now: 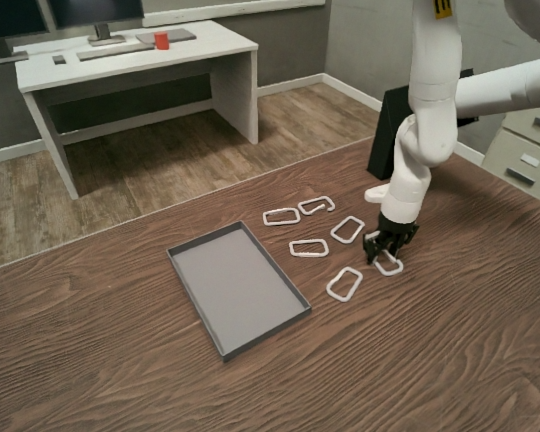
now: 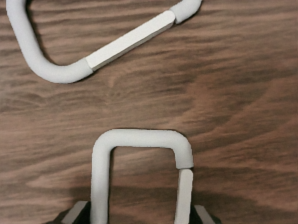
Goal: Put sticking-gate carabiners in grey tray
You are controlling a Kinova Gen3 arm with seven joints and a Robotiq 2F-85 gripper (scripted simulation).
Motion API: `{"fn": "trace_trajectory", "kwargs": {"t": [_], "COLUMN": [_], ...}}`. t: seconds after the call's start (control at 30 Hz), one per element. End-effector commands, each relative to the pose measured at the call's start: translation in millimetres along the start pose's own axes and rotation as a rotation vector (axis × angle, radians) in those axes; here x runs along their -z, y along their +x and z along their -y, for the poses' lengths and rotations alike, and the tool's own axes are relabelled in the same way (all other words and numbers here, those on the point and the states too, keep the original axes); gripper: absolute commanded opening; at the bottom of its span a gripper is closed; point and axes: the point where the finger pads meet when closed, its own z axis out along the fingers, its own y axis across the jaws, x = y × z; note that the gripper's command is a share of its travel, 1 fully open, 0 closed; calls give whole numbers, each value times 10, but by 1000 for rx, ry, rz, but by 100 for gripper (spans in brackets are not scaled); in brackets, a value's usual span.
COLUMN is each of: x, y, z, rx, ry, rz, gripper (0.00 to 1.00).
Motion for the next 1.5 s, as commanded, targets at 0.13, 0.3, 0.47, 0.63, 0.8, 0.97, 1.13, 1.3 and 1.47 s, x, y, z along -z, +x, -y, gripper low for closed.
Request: {"fn": "trace_trajectory", "kwargs": {"t": [0.13,0.3,0.47,0.63,0.8,0.97,1.13,1.3,1.47], "x": [4,4,4,4,4,4,8,8,8], "y": [1,1,1,1,1,1,1,1,1], "z": [5,5,5,5,5,5,5,5,5], "rx": [0,0,0,0,0,0,0,0,0], "ry": [1,1,1,1,1,1,1,1,1], "rz": [0,0,0,0,0,0,0,0,0], "gripper": [61,61,61,59,59,59,59,59,59]}}
